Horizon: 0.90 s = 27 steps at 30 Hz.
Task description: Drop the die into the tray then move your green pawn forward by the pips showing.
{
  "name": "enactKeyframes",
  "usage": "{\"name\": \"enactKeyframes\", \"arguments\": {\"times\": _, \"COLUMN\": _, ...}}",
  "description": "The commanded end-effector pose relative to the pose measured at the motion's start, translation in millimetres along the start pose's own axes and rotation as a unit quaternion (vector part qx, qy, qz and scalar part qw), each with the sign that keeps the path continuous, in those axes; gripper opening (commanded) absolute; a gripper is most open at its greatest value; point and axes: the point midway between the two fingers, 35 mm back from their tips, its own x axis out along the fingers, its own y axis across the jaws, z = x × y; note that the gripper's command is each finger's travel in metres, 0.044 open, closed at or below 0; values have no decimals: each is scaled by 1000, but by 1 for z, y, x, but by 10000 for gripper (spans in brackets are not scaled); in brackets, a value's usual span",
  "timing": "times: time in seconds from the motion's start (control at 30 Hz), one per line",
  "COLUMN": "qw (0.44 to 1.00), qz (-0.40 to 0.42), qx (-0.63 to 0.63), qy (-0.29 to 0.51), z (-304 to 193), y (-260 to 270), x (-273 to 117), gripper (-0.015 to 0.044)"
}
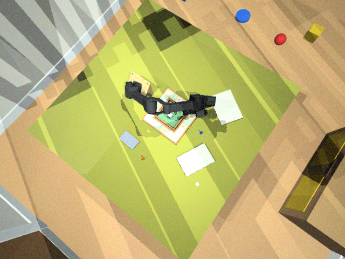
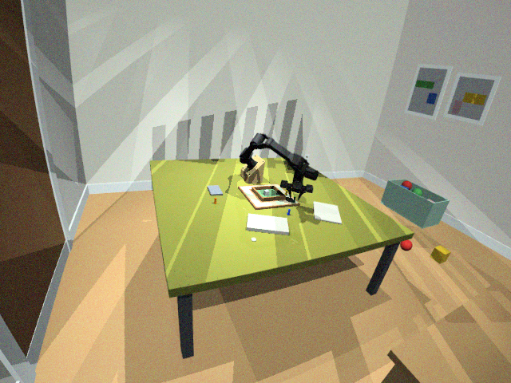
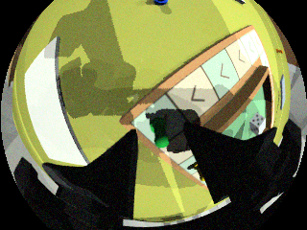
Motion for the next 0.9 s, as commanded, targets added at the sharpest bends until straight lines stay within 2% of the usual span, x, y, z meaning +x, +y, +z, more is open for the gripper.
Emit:
{"name": "enactKeyframes", "arguments": {"times": 0.0, "qw": 1000, "qz": 0, "qx": 0, "qy": 1, "z": 1, "y": 2, "x": -24, "gripper": 315}}
{"name": "enactKeyframes", "arguments": {"times": 0.07, "qw": 1000, "qz": -3, "qx": -2, "qy": 2, "z": 0, "y": 2, "x": -47, "gripper": 368}}
{"name": "enactKeyframes", "arguments": {"times": 0.17, "qw": 1000, "qz": -3, "qx": -3, "qy": 2, "z": 0, "y": 2, "x": -49, "gripper": 440}}
{"name": "enactKeyframes", "arguments": {"times": 0.3, "qw": 1000, "qz": -2, "qx": -28, "qy": 3, "z": -8, "y": -12, "x": -65, "gripper": 440}}
{"name": "enactKeyframes", "arguments": {"times": 0.47, "qw": 994, "qz": 1, "qx": -113, "qy": 6, "z": -40, "y": -67, "x": -107, "gripper": 440}}
{"name": "enactKeyframes", "arguments": {"times": 0.63, "qw": 980, "qz": 1, "qx": -197, "qy": 7, "z": -75, "y": -130, "x": -130, "gripper": 440}}
{"name": "enactKeyframes", "arguments": {"times": 0.67, "qw": 990, "qz": 10, "qx": -142, "qy": -1, "z": -52, "y": -89, "x": -123, "gripper": 440}}
{"name": "enactKeyframes", "arguments": {"times": 0.87, "qw": 990, "qz": 10, "qx": -142, "qy": -1, "z": -52, "y": -89, "x": -123, "gripper": 440}}
